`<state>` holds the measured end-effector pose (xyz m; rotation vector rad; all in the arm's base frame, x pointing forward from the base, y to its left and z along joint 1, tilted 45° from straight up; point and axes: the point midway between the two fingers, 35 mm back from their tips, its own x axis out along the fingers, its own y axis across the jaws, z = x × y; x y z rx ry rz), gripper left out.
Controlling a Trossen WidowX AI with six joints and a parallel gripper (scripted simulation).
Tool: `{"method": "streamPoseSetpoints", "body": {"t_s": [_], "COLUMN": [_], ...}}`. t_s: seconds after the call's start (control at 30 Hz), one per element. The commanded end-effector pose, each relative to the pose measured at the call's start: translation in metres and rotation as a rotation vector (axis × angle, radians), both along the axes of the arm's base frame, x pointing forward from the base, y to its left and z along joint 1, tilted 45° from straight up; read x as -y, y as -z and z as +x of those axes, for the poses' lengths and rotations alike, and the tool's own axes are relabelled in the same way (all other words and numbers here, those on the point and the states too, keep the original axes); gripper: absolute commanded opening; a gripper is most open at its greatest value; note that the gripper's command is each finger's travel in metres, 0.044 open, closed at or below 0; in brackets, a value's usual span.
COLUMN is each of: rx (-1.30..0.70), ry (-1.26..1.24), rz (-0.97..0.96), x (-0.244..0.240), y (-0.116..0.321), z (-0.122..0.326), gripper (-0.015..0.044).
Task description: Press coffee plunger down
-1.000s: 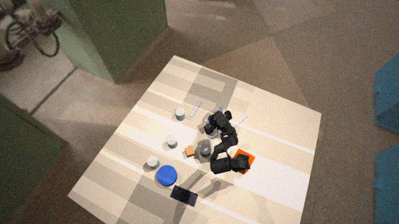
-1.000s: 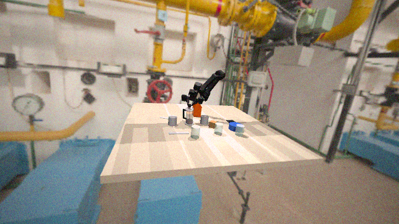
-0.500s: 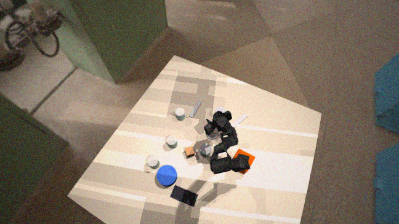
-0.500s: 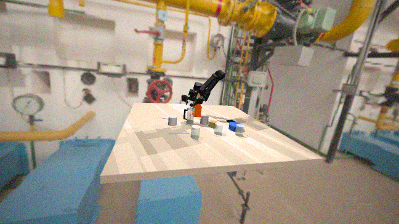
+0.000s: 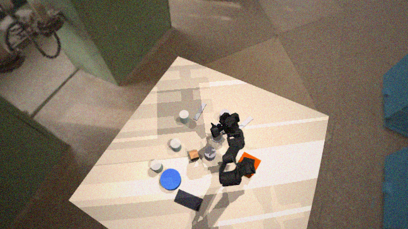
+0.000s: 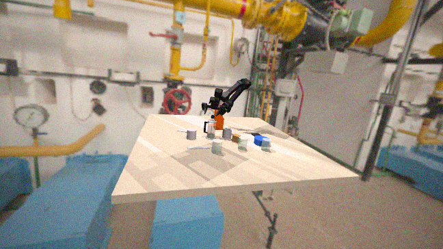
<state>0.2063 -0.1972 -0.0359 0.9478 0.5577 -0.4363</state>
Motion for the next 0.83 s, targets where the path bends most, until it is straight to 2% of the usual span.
{"method": "streamPoseSetpoints", "body": {"t_s": [0.0, 0.17, 0.8], "rx": [0.014, 0.022, 0.022], "ry": [-0.005, -0.006, -0.006], "rz": [-0.02, -0.014, -0.014], "x": [0.016, 0.02, 0.019], "y": [-0.028, -0.057, -0.057], "z": [-0.01, -0.028, -0.028], "gripper": [0.044, 0.044, 0.044]}}
